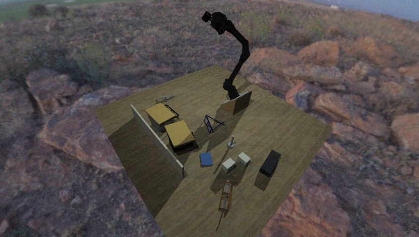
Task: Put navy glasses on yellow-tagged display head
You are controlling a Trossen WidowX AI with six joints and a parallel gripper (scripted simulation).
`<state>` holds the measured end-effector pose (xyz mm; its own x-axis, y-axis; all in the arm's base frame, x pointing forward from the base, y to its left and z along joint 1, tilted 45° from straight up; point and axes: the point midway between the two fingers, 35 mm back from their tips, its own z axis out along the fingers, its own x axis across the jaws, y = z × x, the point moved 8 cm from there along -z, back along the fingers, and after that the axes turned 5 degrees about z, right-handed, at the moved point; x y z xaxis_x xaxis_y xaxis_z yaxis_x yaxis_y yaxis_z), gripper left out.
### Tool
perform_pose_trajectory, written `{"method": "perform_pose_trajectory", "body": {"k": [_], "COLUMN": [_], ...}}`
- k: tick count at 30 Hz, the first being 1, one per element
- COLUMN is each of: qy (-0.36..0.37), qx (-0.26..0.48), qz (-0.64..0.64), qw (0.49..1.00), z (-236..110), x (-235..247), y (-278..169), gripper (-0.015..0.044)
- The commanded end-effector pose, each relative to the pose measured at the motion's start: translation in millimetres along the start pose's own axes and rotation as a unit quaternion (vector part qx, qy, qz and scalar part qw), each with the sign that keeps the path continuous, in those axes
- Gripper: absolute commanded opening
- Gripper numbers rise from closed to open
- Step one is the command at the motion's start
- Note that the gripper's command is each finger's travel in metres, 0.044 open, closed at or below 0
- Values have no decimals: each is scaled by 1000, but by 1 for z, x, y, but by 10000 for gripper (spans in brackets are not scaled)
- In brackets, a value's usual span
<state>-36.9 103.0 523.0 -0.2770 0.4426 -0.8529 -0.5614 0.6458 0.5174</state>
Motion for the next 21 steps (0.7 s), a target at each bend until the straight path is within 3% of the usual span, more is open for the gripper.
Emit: {"method": "perform_pose_trajectory", "body": {"k": [1,8,11,17,21], "qy": [0,0,-15,-10,10], "qx": [0,0,22,97,156], "qz": [0,0,5,134,207], "qw": [1000,1000,1000,986,966], "z": [0,0,0,27,52], "x": [0,0,-3,-42,-52], "y": [0,0,-11,-94,-149], "gripper": [426,440,361,204,200]}}
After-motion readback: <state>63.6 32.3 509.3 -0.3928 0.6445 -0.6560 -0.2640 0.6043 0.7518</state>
